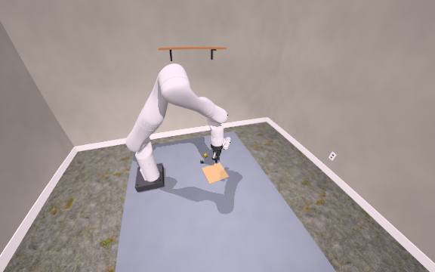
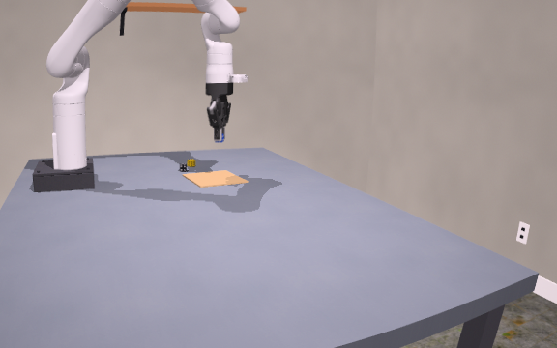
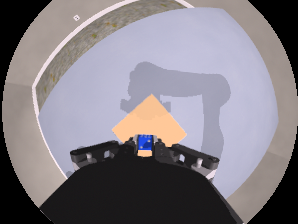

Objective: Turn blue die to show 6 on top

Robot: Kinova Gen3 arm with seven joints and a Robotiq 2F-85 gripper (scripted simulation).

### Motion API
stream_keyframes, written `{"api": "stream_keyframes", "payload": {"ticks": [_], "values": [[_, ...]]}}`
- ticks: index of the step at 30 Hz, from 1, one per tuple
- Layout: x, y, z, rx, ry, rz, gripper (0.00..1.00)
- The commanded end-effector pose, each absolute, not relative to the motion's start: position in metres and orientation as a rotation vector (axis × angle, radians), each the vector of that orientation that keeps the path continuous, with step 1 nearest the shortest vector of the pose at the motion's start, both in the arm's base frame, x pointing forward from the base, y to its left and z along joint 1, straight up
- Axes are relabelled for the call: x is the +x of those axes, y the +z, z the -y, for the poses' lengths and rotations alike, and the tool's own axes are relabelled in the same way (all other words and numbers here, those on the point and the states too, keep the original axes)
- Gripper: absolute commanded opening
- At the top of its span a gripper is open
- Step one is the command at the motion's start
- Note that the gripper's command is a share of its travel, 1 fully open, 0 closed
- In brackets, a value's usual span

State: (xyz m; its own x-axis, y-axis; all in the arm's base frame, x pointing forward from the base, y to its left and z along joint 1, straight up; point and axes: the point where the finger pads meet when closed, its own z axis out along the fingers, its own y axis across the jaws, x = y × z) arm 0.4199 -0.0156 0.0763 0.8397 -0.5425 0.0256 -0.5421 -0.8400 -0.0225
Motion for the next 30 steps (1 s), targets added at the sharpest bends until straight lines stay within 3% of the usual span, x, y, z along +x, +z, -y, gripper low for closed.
{"api": "stream_keyframes", "payload": {"ticks": [1, 17, 30], "values": [[0.423, 0.082, 0.018, -2.995, -0.077, -0.894, 0.15], [0.459, 0.157, 0.019, -2.864, -0.422, -1.002, 0.15], [0.487, 0.287, 0.004, -2.606, -0.937, -1.062, 0.15]]}}
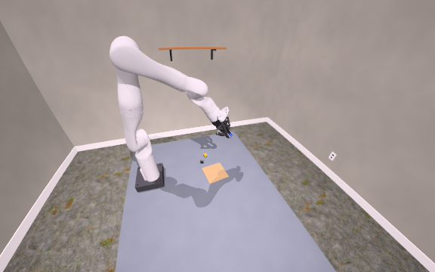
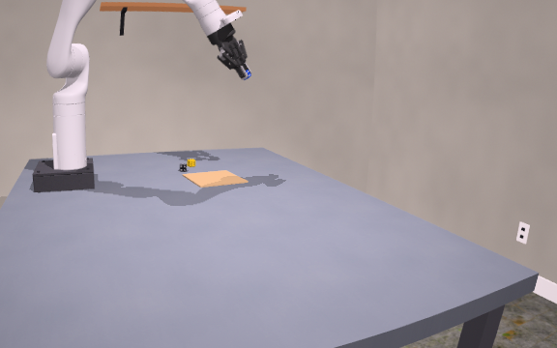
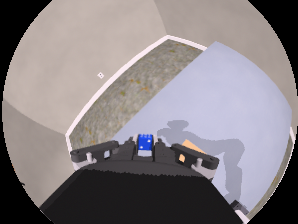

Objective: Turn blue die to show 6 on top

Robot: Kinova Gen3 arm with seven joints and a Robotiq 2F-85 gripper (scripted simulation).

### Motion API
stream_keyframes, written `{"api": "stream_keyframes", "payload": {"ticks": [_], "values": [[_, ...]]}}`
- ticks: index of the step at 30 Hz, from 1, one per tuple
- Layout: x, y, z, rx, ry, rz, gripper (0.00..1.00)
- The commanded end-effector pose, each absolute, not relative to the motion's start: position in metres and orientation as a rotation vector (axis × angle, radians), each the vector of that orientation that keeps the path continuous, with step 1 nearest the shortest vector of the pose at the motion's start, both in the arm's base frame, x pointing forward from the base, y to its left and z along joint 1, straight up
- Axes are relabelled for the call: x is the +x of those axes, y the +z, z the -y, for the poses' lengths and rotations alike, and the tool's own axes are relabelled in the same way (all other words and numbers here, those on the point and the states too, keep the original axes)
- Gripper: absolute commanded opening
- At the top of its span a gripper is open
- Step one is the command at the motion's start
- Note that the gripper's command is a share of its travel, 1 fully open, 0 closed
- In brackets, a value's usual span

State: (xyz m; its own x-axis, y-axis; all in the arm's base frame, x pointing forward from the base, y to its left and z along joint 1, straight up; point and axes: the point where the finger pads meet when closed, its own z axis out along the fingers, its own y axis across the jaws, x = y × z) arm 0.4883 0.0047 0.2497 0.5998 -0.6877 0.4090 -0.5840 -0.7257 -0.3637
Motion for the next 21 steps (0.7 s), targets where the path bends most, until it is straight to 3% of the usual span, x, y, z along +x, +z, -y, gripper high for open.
{"api": "stream_keyframes", "payload": {"ticks": [1, 14, 21], "values": [[0.487, 0.298, 0.001, -2.583, -0.979, -1.06, 0.15], [0.476, 0.4, -0.057, -2.341, -1.401, -0.955, 0.15], [0.465, 0.422, -0.095, -2.267, -1.55, -0.866, 0.15]]}}
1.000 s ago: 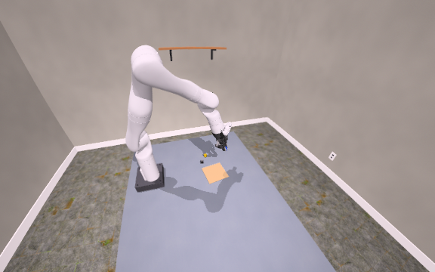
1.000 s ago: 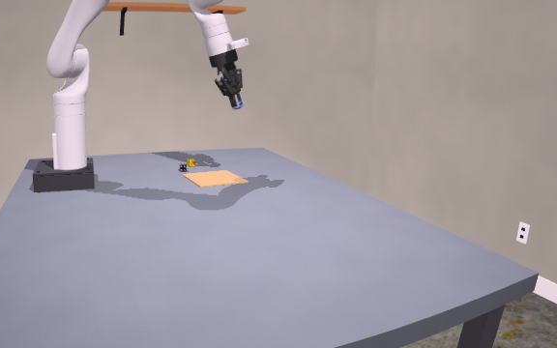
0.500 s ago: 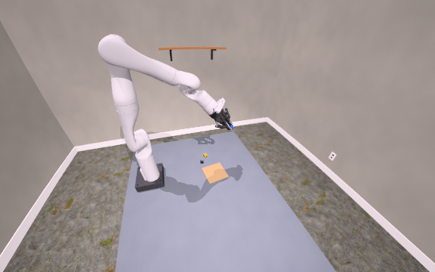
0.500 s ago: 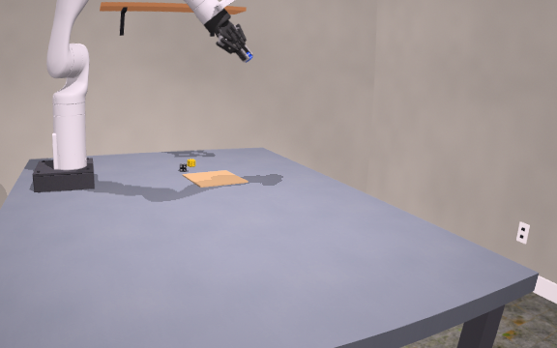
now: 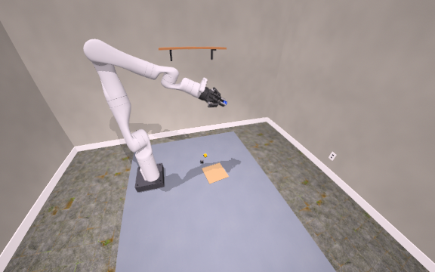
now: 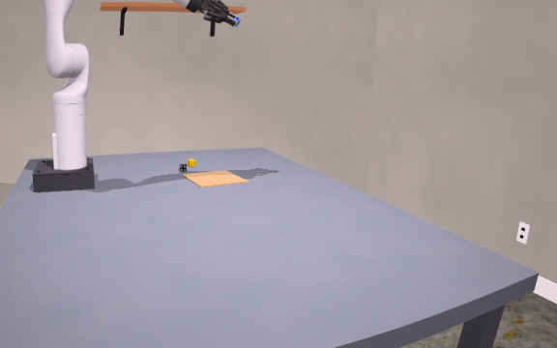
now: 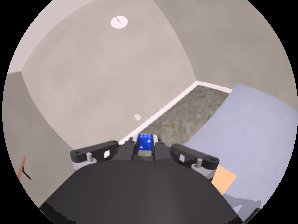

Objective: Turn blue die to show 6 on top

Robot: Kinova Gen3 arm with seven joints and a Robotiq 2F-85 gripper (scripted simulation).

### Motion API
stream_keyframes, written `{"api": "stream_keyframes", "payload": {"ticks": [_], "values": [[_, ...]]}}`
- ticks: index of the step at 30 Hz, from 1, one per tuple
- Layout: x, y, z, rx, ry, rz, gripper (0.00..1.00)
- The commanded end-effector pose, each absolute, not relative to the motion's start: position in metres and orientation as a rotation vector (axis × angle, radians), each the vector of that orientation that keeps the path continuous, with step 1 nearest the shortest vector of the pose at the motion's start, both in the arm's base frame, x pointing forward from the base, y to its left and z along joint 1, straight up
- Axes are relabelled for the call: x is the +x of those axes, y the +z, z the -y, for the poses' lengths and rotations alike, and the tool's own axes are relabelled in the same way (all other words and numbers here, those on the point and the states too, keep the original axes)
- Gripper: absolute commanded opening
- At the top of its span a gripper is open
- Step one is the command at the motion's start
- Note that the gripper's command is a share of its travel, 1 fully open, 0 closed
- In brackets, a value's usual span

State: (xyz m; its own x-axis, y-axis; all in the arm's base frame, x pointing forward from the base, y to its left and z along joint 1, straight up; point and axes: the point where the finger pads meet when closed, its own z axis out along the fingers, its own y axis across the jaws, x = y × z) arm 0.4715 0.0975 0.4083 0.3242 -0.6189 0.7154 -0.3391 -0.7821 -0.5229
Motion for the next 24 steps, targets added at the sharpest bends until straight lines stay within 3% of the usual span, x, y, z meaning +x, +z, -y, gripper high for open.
{"api": "stream_keyframes", "payload": {"ticks": [1, 13, 24], "values": [[0.463, 0.424, -0.102, -2.256, -1.576, -0.847, 0.15], [0.447, 0.374, -0.178, -2.257, -1.771, -0.623, 0.15], [0.448, 0.281, -0.181, -2.386, -1.806, -0.538, 0.15]]}}
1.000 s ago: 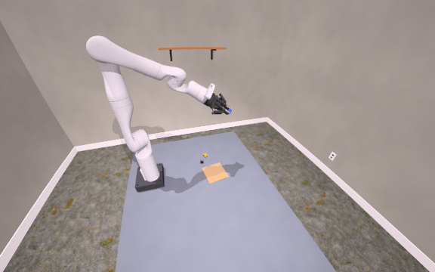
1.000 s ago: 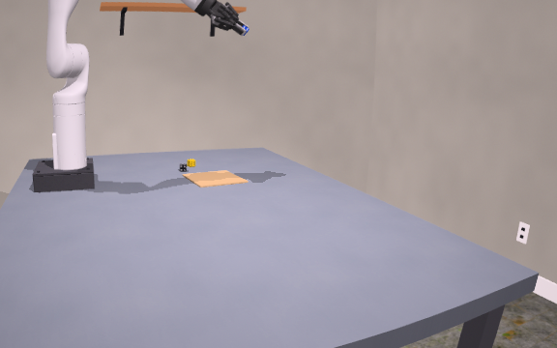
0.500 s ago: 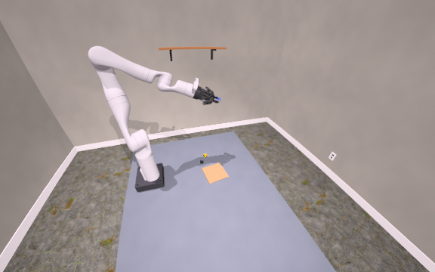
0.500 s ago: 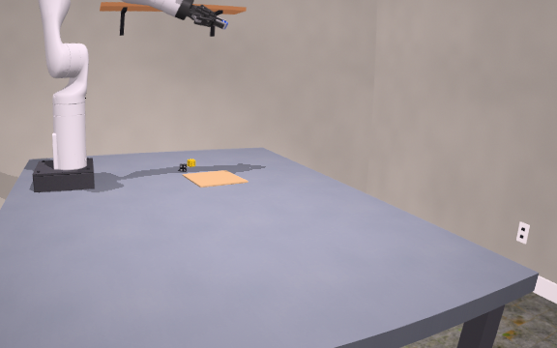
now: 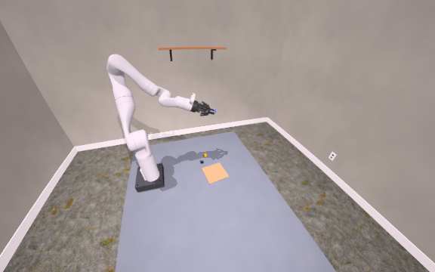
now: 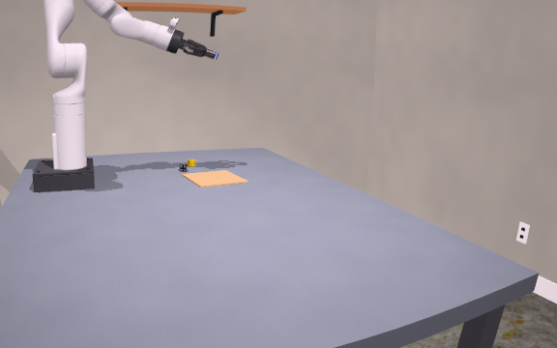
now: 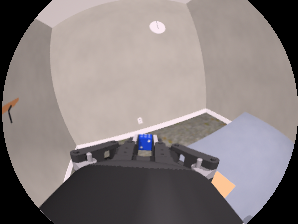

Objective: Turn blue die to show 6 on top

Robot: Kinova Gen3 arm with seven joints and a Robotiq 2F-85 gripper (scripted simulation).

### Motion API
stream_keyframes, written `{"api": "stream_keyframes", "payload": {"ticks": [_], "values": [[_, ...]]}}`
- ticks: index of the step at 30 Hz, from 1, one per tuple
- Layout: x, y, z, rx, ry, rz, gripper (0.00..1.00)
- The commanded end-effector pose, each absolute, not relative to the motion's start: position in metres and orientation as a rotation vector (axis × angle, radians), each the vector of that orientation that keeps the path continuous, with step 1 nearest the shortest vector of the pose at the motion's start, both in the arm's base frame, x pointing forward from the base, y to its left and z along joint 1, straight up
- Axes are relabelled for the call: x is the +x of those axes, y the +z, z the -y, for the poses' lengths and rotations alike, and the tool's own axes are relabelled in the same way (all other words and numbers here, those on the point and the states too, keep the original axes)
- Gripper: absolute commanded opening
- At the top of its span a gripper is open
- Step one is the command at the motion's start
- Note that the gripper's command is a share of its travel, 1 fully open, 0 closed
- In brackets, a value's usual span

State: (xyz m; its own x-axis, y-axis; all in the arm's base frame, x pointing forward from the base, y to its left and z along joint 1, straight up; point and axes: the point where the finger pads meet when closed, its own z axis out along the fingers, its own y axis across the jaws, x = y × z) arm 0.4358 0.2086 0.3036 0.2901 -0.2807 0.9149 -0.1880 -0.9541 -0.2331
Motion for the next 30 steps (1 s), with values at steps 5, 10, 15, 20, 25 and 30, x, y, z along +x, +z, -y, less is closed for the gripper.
{"api": "stream_keyframes", "payload": {"ticks": [5, 10, 15, 20, 25, 30], "values": [[0.448, 0.237, -0.166, -2.46, -1.801, -0.535, 0.15], [0.447, 0.216, -0.155, -2.499, -1.796, -0.541, 0.15], [0.443, 0.169, -0.124, -2.591, -1.78, -0.573, 0.15], [0.436, 0.131, -0.089, -2.673, -1.761, -0.622, 0.15], [0.427, 0.103, -0.057, -2.74, -1.743, -0.678, 0.15], [0.422, 0.091, -0.04, -2.772, -1.734, -0.71, 0.15]]}}
